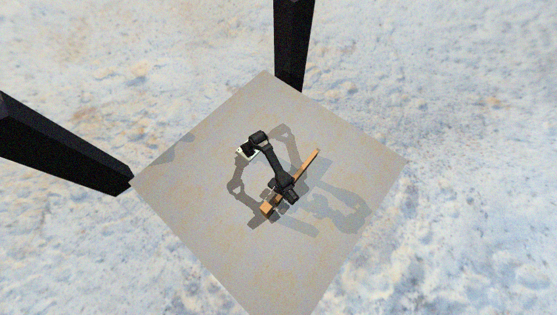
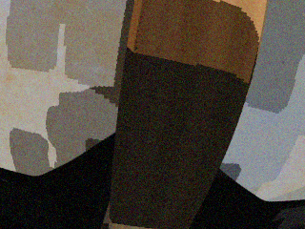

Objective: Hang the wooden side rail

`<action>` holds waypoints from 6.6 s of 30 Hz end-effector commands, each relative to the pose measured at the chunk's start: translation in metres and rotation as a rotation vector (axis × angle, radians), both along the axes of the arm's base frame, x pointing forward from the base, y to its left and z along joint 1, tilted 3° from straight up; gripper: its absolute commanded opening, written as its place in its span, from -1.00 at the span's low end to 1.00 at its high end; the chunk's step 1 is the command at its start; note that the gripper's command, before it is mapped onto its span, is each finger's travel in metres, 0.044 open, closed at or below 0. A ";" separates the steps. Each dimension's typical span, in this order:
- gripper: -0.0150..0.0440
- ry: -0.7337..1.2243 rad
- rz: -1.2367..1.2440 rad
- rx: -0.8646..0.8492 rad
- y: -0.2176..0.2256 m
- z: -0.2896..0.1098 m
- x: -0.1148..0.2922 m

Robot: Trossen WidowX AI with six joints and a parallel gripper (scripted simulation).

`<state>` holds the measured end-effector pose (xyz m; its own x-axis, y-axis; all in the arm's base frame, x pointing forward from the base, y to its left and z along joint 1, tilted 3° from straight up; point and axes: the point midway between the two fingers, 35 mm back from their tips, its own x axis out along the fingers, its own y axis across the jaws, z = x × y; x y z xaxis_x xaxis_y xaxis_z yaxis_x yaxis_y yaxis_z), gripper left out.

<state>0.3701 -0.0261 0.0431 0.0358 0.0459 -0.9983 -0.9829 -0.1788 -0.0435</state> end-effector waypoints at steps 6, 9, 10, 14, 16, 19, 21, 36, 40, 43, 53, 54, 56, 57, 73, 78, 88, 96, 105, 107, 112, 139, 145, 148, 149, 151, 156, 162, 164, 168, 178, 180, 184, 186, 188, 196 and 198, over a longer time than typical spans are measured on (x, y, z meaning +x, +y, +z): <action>-0.49 0.001 -0.022 0.001 0.000 0.000 0.000; -0.49 0.001 -0.022 0.001 0.000 0.000 0.000; -0.49 0.001 -0.022 0.001 0.000 0.000 0.000; -0.49 0.003 -0.049 0.003 0.000 0.000 0.000; -0.49 0.004 -0.083 0.006 0.000 0.000 0.000; -0.49 0.004 -0.089 0.007 0.000 0.001 0.000; -0.49 0.004 -0.089 0.007 0.000 0.001 0.000; -0.49 0.004 -0.089 0.007 0.000 0.004 0.000; -0.49 0.004 -0.089 0.007 0.000 0.004 0.000; -0.49 0.004 -0.089 0.007 0.000 0.005 0.000; -0.49 0.004 -0.089 0.007 0.000 0.006 0.000; -0.49 0.004 -0.089 0.007 0.000 0.007 -0.001; -0.49 0.004 -0.089 0.007 0.000 0.007 -0.001; -0.49 0.004 -0.089 0.007 0.000 0.007 -0.001; -0.49 0.004 -0.089 0.007 0.000 0.010 -0.001; -0.49 0.004 -0.089 0.007 -0.001 0.011 -0.001; -0.49 0.004 -0.089 0.007 -0.001 0.012 -0.001; -0.49 0.004 -0.089 0.007 -0.001 0.014 -0.001; -0.49 0.004 -0.089 0.007 -0.001 0.015 -0.001; -0.49 0.004 -0.089 0.007 -0.001 0.015 -0.001; -0.49 0.004 -0.089 0.007 -0.001 0.016 -0.001; -0.49 0.004 -0.089 0.007 -0.001 0.021 -0.001; -0.49 0.004 -0.089 0.007 -0.001 0.022 -0.001; -0.49 0.004 -0.089 0.007 -0.001 0.022 -0.001; -0.49 0.004 -0.089 0.007 -0.001 0.022 -0.001; -0.49 0.004 -0.089 0.007 -0.001 0.023 -0.001; -0.49 0.004 -0.089 0.007 -0.001 0.024 -0.001; -0.49 0.004 -0.089 0.007 -0.001 0.025 -0.001; -0.49 0.004 -0.089 0.007 -0.001 0.025 -0.001; -0.49 0.004 -0.089 0.007 -0.001 0.026 -0.001; -0.49 0.004 -0.089 0.007 -0.001 0.027 -0.001; -0.49 0.004 -0.089 0.007 -0.001 0.028 -0.001; -0.49 0.004 -0.089 0.007 -0.001 0.028 -0.001; -0.49 0.004 -0.089 0.007 -0.001 0.029 -0.001; -0.49 0.004 -0.089 0.007 -0.001 0.029 -0.001; -0.49 0.004 -0.089 0.007 -0.002 0.030 -0.001; -0.49 0.004 -0.089 0.007 -0.002 0.031 -0.001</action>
